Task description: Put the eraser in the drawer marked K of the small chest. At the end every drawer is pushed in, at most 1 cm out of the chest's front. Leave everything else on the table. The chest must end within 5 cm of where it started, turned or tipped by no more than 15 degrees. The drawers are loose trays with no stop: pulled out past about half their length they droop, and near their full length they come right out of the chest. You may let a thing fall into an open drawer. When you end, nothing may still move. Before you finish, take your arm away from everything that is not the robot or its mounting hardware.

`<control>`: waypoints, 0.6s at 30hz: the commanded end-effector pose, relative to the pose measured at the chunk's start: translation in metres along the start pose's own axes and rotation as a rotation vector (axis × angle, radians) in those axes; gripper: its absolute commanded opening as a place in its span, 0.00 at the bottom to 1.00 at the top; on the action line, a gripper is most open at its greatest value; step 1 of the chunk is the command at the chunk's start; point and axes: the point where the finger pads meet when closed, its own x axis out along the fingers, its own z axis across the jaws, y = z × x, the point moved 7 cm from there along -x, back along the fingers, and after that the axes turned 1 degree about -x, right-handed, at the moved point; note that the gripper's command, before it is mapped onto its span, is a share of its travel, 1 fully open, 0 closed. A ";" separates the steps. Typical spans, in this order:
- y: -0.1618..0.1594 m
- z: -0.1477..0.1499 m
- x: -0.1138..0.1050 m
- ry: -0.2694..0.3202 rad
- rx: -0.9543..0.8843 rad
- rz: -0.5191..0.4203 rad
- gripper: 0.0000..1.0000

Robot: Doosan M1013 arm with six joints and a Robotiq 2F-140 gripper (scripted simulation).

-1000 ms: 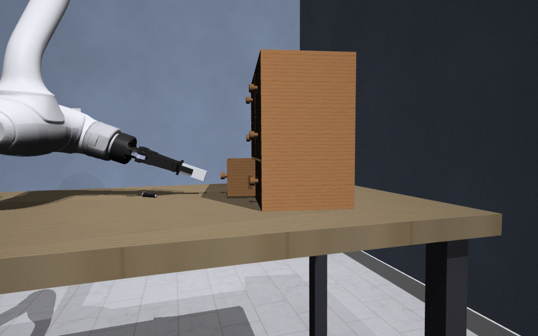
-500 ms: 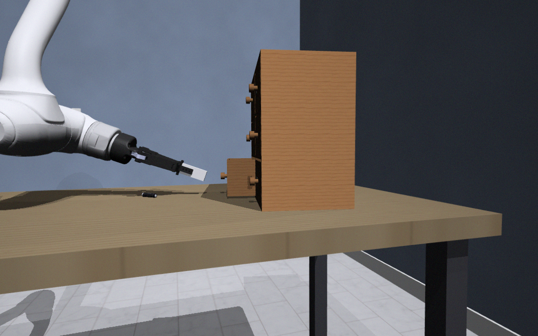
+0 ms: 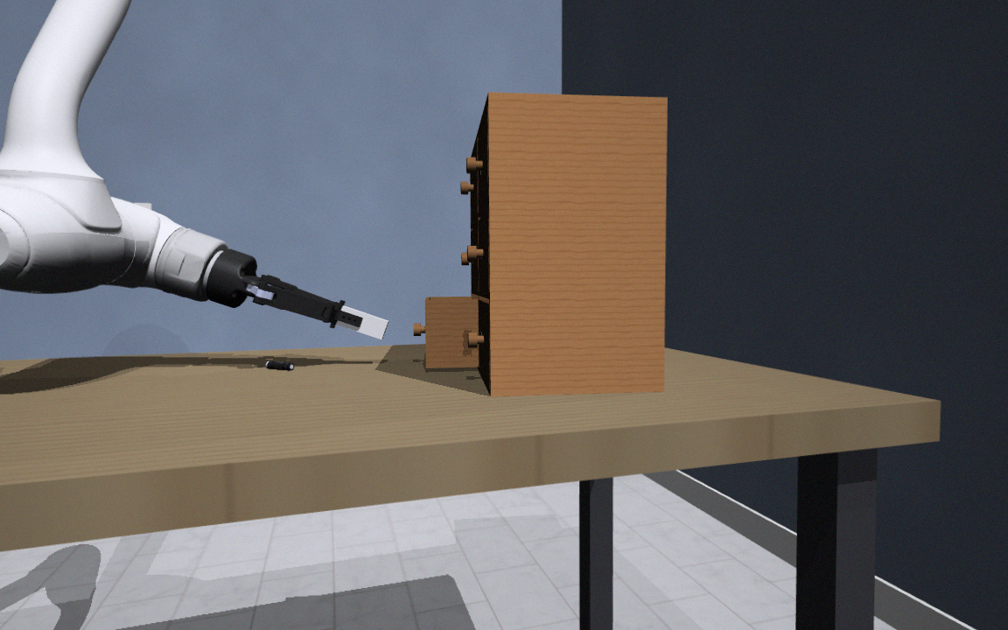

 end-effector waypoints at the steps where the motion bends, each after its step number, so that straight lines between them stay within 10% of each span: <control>1: 0.000 0.000 0.001 0.000 0.000 0.000 0.00; 18: 0.004 0.000 0.010 0.000 0.000 0.000 0.00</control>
